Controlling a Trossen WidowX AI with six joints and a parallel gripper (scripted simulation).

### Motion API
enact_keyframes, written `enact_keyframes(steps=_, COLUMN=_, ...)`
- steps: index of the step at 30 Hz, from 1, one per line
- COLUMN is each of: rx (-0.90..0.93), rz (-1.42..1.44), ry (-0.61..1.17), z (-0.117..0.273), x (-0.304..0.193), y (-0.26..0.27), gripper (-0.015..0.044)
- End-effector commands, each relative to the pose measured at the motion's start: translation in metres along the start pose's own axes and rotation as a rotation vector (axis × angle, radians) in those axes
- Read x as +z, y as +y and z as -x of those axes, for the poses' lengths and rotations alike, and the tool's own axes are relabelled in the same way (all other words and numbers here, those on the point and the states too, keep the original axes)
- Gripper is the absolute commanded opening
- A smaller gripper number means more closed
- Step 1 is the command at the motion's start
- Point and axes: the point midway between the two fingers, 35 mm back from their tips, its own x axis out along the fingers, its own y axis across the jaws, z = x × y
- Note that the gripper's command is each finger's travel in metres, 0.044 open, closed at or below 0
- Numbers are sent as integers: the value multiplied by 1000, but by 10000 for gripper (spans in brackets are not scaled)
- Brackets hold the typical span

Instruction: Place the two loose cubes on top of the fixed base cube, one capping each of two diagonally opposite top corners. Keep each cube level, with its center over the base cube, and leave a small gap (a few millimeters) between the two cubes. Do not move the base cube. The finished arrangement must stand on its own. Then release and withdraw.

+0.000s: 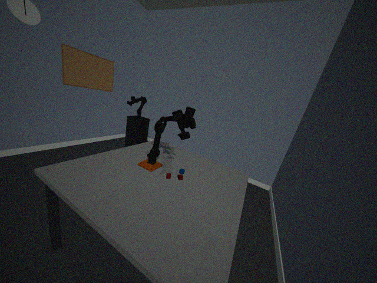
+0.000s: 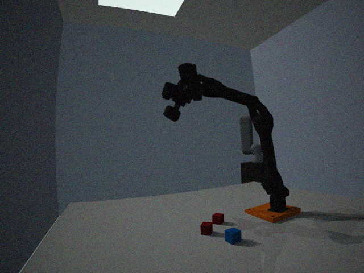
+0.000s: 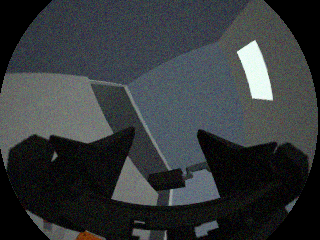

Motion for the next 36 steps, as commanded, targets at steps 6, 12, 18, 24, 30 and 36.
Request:
enact_keyframes(steps=6, rx=130, rz=119, ry=-54, z=0, x=-5, y=38, gripper=265)
enact_keyframes(steps=12, rx=429, rz=335, ry=-122, z=12, x=-35, y=116, gripper=265)
enact_keyframes(steps=18, rx=768, rz=530, ry=-129, z=42, x=-87, y=188, gripper=265)
enact_keyframes(steps=24, rx=1139, rz=692, ry=-73, z=90, x=-157, y=240, gripper=265)
enact_keyframes(steps=30, rx=1470, rz=781, ry=37, z=142, x=-221, y=261, gripper=265)
enact_keyframes(steps=36, rx=1517, rz=789, ry=57, z=150, x=-229, y=262, gripper=265)
